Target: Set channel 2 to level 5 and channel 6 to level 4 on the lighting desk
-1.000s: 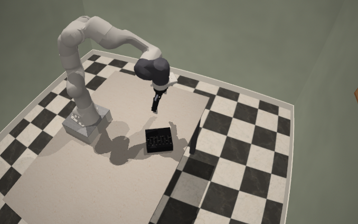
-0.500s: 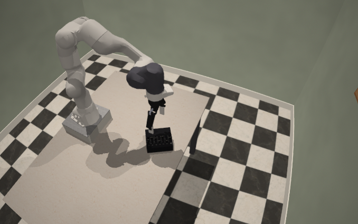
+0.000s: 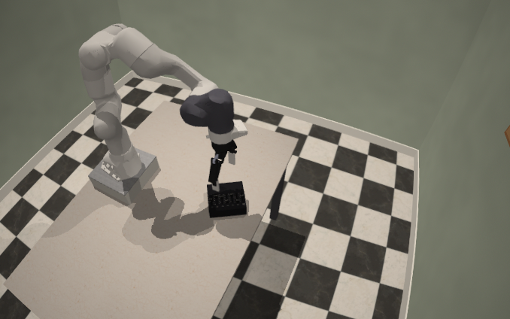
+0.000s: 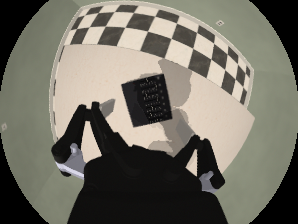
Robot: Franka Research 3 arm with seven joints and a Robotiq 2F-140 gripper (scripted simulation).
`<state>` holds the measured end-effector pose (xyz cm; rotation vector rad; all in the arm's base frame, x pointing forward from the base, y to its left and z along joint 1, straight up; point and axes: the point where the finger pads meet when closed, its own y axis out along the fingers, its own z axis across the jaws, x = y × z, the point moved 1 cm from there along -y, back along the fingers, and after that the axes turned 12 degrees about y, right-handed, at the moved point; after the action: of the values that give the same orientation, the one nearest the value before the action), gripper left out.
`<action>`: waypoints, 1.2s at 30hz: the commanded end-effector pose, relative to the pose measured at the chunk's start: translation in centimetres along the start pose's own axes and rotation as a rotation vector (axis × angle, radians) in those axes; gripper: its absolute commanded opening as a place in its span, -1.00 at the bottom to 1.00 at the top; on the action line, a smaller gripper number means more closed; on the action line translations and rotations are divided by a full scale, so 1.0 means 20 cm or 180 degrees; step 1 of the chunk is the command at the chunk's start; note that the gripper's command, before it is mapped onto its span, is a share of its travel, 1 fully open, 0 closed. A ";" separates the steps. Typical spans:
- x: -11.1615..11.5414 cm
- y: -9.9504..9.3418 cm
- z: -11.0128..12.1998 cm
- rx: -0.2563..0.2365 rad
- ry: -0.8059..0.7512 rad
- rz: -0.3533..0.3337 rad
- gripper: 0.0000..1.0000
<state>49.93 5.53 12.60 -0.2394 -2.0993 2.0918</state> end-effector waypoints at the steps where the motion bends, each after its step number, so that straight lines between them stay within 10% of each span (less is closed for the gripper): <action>1: 0.00 0.00 0.00 0.0006 0.0035 0.0008 1.00; 21: 0.00 0.00 0.00 -0.0005 0.0184 0.0017 1.00; 36: -0.11 -0.07 0.08 -0.0261 0.2035 0.0052 1.00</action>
<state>50.99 4.08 13.45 -0.6085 -1.9365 1.7895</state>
